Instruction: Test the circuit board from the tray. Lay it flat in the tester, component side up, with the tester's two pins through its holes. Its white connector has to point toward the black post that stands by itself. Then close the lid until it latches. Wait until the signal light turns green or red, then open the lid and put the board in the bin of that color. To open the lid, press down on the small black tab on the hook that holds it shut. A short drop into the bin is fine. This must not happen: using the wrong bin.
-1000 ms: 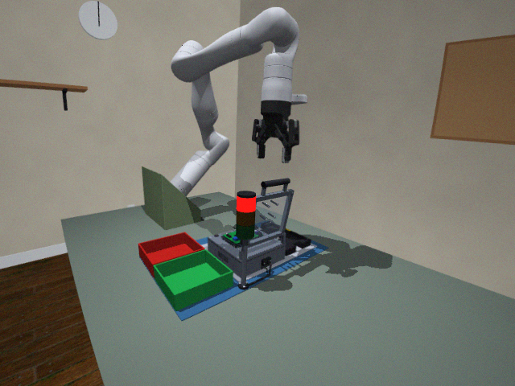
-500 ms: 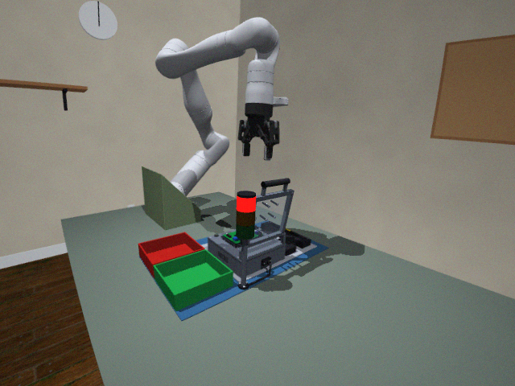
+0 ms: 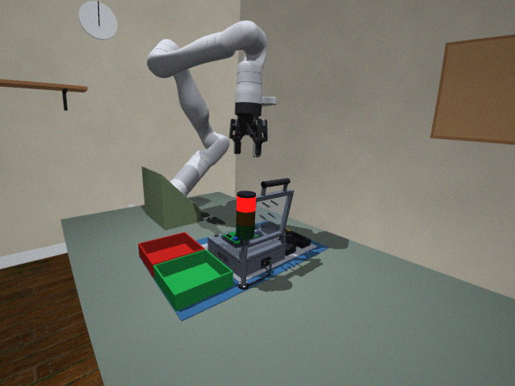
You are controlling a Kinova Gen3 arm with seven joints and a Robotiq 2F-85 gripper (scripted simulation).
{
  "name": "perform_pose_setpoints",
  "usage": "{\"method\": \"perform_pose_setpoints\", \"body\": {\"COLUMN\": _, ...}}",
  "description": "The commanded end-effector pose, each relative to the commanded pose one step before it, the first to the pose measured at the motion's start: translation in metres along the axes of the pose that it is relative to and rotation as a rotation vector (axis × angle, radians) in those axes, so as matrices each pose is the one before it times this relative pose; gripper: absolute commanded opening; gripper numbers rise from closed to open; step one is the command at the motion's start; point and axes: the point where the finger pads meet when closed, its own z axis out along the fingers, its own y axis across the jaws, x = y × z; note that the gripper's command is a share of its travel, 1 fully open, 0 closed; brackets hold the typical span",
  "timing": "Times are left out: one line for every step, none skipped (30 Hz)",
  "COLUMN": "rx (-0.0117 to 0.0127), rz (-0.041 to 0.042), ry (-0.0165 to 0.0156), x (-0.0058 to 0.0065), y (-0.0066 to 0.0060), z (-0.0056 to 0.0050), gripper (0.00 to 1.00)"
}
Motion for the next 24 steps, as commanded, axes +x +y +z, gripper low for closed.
{"method": "perform_pose_setpoints", "body": {"rx": -0.0049, "rz": 0.00319, "ry": -0.00005, "x": -0.00165, "y": -0.0013, "z": -0.00187, "gripper": 1.0}}
{"method": "perform_pose_setpoints", "body": {"rx": 0.0, "rz": 0.0, "ry": 0.0, "x": 0.0, "y": 0.0, "z": 0.0, "gripper": 1.0}}
{"method": "perform_pose_setpoints", "body": {"rx": 0.0, "rz": 0.0, "ry": 0.0, "x": 0.0, "y": -0.00002, "z": 0.0, "gripper": 1.0}}
{"method": "perform_pose_setpoints", "body": {"rx": 0.0, "rz": 0.0, "ry": 0.0, "x": 0.0, "y": 0.0, "z": 0.00001, "gripper": 1.0}}
{"method": "perform_pose_setpoints", "body": {"rx": 0.0, "rz": 0.0, "ry": 0.0, "x": 0.0, "y": 0.0, "z": 0.00008, "gripper": 1.0}}
{"method": "perform_pose_setpoints", "body": {"rx": 0.0, "rz": 0.0, "ry": 0.0, "x": 0.0, "y": 0.0, "z": 0.0002, "gripper": 1.0}}
{"method": "perform_pose_setpoints", "body": {"rx": 0.0, "rz": 0.0, "ry": 0.0, "x": 0.0, "y": 0.0, "z": 0.00038, "gripper": 1.0}}
{"method": "perform_pose_setpoints", "body": {"rx": 0.0, "rz": 0.0, "ry": 0.0, "x": 0.0, "y": 0.0, "z": 0.0006, "gripper": 1.0}}
{"method": "perform_pose_setpoints", "body": {"rx": 0.0, "rz": 0.0, "ry": 0.0, "x": 0.0, "y": 0.0, "z": 0.00085, "gripper": 1.0}}
{"method": "perform_pose_setpoints", "body": {"rx": 0.0, "rz": 0.0, "ry": 0.0, "x": 0.0, "y": 0.0, "z": 0.00114, "gripper": 1.0}}
{"method": "perform_pose_setpoints", "body": {"rx": 0.0, "rz": -0.00001, "ry": 0.00001, "x": 0.0, "y": -0.00001, "z": 0.00146, "gripper": 1.0}}
{"method": "perform_pose_setpoints", "body": {"rx": 0.0, "rz": 0.00001, "ry": -0.00001, "x": 0.0, "y": 0.0, "z": 0.0018, "gripper": 1.0}}
{"method": "perform_pose_setpoints", "body": {"rx": 0.0, "rz": 0.0, "ry": 0.0, "x": 0.0, "y": 0.0, "z": 0.00215, "gripper": 1.0}}
{"method": "perform_pose_setpoints", "body": {"rx": 0.0, "rz": 0.0, "ry": 0.0, "x": 0.0, "y": 0.0, "z": 0.00252, "gripper": 1.0}}
{"method": "perform_pose_setpoints", "body": {"rx": 0.0, "rz": 0.0, "ry": 0.0, "x": 0.0, "y": 0.0, "z": 0.00289, "gripper": 1.0}}
{"method": "perform_pose_setpoints", "body": {"rx": 0.0, "rz": 0.0, "ry": 0.0, "x": 0.0, "y": 0.0, "z": 0.00327, "gripper": 1.0}}
{"method": "perform_pose_setpoints", "body": {"rx": 0.0, "rz": 0.0, "ry": 0.0, "x": 0.0, "y": 0.0, "z": 0.00363, "gripper": 1.0}}
{"method": "perform_pose_setpoints", "body": {"rx": 0.0, "rz": 0.0, "ry": 0.0, "x": 0.0, "y": 0.0, "z": 0.0, "gripper": 1.0}}
{"method": "perform_pose_setpoints", "body": {"rx": 0.0, "rz": 0.0, "ry": 0.0, "x": 0.0, "y": 0.0, "z": 0.0, "gripper": 1.0}}
{"method": "perform_pose_setpoints", "body": {"rx": 0.0, "rz": -0.00001, "ry": 0.00001, "x": 0.0, "y": 0.0, "z": 0.004, "gripper": 1.0}}
{"method": "perform_pose_setpoints", "body": {"rx": 0.0, "rz": 0.0, "ry": 0.0, "x": 0.0, "y": 0.0, "z": 0.00436, "gripper": 1.0}}
{"method": "perform_pose_setpoints", "body": {"rx": 0.0, "rz": 0.0, "ry": 0.0, "x": 0.0, "y": 0.0, "z": 0.0047, "gripper": 1.0}}
{"method": "perform_pose_setpoints", "body": {"rx": 0.0, "rz": 0.0, "ry": 0.0, "x": 0.0, "y": 0.0, "z": 0.00502, "gripper": 1.0}}
{"method": "perform_pose_setpoints", "body": {"rx": 0.0, "rz": 0.0, "ry": 0.0, "x": 0.0, "y": 0.0, "z": 0.00533, "gripper": 1.0}}
